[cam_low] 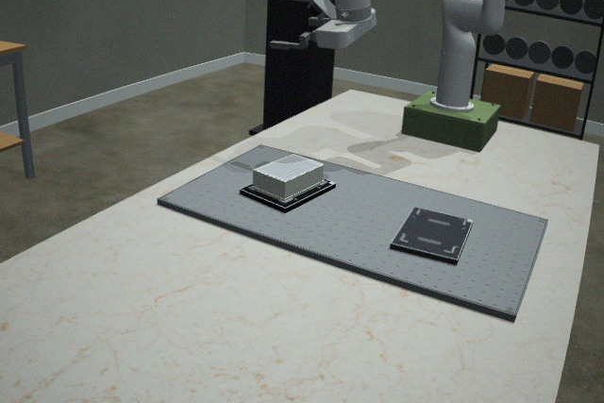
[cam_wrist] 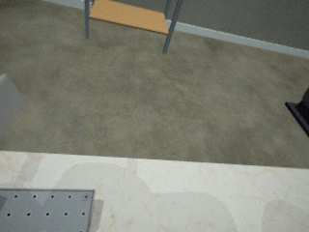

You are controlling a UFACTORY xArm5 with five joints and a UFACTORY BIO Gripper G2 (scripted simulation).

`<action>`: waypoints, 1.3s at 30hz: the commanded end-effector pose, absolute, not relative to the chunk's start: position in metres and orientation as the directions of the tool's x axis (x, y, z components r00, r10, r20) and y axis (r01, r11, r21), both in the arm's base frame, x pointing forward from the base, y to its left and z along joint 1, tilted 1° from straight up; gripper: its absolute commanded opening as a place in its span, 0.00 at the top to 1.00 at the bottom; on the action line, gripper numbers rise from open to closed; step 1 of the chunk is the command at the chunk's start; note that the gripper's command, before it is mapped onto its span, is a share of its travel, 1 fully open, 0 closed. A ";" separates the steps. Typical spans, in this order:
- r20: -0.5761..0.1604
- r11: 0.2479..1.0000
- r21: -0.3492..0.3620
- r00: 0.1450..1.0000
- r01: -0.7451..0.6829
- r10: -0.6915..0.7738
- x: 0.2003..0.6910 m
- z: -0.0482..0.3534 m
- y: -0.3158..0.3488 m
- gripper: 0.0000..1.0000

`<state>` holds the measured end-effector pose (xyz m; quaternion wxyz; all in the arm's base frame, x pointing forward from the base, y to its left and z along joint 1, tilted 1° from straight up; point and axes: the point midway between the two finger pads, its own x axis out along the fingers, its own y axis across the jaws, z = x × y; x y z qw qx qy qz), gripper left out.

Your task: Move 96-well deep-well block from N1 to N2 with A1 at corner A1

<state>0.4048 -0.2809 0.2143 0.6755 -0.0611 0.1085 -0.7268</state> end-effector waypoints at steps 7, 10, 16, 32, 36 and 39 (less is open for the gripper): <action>-0.071 0.037 -0.213 0.022 0.976 -0.997 0.423 0.224 -0.273 0.63; -0.082 0.134 -0.193 0.120 0.972 -0.989 0.435 0.229 -0.266 0.63; -0.091 0.237 -0.172 0.224 0.956 -0.970 0.454 0.238 -0.253 0.63; -0.100 0.516 -0.111 0.507 0.850 -0.856 0.493 0.260 -0.214 0.63; -0.100 0.519 -0.110 0.510 0.848 -0.854 0.497 0.262 -0.209 0.63; -0.098 0.600 -0.092 0.593 0.794 -0.799 0.505 0.268 -0.198 0.63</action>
